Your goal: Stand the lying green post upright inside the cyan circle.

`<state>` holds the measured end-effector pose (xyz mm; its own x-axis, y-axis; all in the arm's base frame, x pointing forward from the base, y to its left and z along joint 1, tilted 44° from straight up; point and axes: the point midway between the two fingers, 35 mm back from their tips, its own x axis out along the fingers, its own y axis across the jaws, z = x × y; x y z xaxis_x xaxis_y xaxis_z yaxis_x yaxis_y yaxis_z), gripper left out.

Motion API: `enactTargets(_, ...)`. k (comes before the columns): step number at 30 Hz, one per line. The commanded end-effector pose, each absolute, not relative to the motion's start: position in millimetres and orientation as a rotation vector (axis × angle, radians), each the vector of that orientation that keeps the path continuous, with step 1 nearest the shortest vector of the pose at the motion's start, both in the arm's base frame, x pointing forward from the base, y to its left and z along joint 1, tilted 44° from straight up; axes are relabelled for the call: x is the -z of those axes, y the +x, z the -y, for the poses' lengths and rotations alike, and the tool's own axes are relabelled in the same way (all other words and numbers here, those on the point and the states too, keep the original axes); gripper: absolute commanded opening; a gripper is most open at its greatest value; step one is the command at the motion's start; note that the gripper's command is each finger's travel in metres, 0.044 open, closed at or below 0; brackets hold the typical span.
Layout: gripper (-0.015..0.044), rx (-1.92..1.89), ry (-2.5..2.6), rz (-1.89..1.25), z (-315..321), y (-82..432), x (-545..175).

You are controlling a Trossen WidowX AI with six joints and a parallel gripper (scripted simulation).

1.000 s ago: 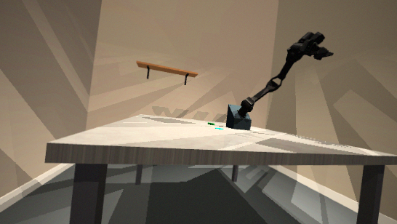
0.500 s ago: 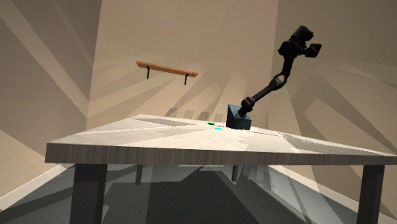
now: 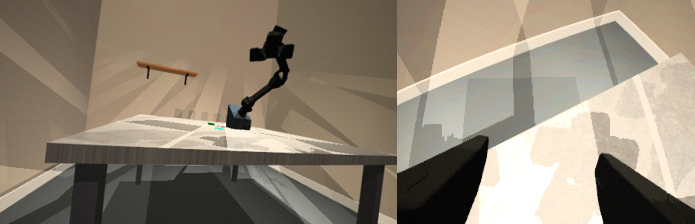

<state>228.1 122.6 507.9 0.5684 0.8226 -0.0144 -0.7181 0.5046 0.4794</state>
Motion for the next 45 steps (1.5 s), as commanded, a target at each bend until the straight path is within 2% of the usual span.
enactTargets(1,0.0233,-0.848,0.488,-0.323,-107.6,265.3,-481.7)
enactTargets(12,0.0233,-0.612,0.589,-0.5,-55.1,342.6,-405.3)
enactTargets(23,0.0233,-0.387,0.694,-0.677,8.5,388.2,-317.4)
enactTargets(34,0.0233,-0.179,0.808,-0.857,72.5,400.2,-224.6)
enactTargets(45,0.0233,0.004,0.934,-1.039,127.0,381.5,-133.6)
